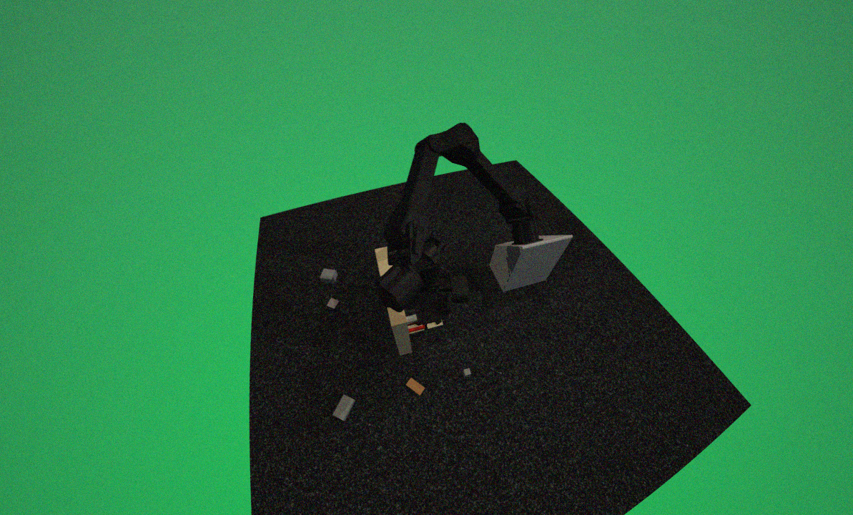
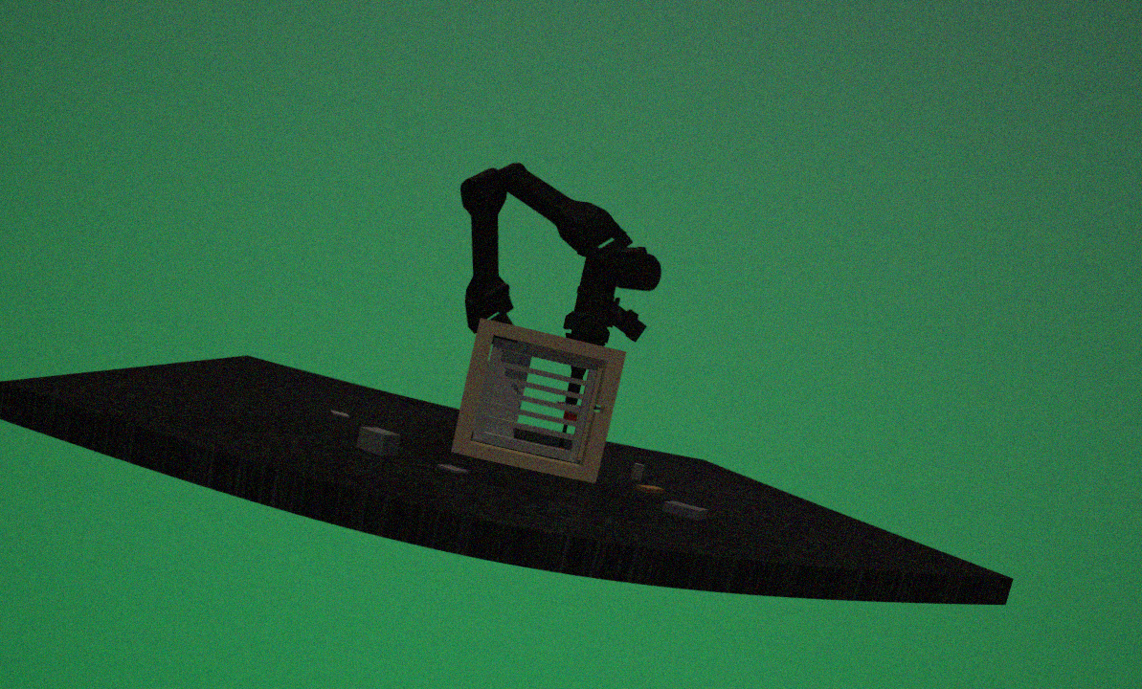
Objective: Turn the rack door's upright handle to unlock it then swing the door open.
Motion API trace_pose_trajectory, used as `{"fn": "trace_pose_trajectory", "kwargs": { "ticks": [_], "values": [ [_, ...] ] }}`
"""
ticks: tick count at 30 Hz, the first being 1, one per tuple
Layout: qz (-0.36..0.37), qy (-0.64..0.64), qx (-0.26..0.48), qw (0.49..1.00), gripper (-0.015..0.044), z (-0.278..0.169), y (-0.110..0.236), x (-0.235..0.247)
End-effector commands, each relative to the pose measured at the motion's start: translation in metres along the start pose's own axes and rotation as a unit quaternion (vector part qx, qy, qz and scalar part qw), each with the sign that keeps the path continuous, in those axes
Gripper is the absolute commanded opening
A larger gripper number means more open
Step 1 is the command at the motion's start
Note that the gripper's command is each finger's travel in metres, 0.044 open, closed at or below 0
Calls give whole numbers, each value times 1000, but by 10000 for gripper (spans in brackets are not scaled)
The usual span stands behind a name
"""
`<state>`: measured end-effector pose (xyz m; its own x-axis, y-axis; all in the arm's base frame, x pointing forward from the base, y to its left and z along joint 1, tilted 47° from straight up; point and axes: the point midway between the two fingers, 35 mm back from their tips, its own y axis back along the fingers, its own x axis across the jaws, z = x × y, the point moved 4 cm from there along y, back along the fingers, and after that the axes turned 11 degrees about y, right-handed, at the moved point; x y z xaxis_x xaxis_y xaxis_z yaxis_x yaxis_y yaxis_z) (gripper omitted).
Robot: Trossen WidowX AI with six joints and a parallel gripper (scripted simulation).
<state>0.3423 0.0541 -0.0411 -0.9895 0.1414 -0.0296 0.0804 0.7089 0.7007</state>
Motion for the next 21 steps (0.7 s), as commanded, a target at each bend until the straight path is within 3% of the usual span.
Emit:
{"fn": "trace_pose_trajectory", "kwargs": {
  "ticks": [1,9,19,21],
  "values": [
    [1,97,3,995,27,-1,-2,0],
    [1,274,3,962,27,-1,-2,0],
    [1,277,3,961,27,-1,-2,0],
    [1,277,3,961,79,-1,-2,0]
  ]
}}
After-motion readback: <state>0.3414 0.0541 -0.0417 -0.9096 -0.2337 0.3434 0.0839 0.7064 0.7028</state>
